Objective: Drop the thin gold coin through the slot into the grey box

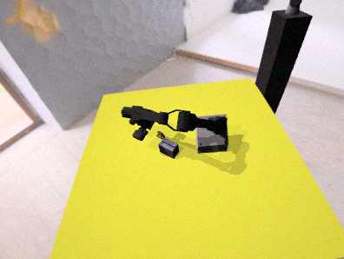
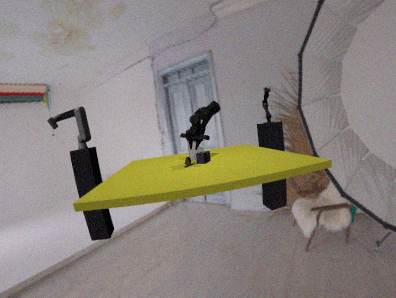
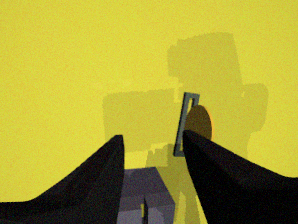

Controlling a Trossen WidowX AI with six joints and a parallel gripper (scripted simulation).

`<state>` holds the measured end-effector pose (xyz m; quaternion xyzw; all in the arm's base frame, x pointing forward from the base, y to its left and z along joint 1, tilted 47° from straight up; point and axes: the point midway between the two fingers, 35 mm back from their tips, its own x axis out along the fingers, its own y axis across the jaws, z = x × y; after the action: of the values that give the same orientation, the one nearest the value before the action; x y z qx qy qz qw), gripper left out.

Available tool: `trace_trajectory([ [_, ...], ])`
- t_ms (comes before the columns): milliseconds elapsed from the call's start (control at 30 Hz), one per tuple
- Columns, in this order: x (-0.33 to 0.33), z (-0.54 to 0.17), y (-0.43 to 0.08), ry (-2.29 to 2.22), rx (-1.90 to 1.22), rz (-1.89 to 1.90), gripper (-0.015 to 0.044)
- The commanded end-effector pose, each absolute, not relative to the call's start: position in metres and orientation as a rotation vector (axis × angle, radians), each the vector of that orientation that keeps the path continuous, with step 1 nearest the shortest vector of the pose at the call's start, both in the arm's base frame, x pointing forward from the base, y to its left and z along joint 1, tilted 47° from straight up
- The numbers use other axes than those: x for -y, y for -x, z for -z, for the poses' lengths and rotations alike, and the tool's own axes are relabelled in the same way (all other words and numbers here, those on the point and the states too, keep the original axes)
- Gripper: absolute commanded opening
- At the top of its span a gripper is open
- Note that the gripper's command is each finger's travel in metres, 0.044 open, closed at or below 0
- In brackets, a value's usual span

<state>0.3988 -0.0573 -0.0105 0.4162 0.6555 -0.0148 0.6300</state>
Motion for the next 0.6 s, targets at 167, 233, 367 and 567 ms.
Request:
trace_trajectory([
  [167, 0.1, 0.041, -0.328, -1.28, -1.609, -0.007, 0.0161],
  [233, 0.1, 0.041, -0.328, -1.28, -1.609, -0.007, 0.0161],
  [367, 0.082, 0.057, -0.331, -1.28, -1.609, -0.007, 0.0161],
  [567, 0.067, 0.069, -0.333, -1.281, -1.609, -0.009, 0.0161],
])
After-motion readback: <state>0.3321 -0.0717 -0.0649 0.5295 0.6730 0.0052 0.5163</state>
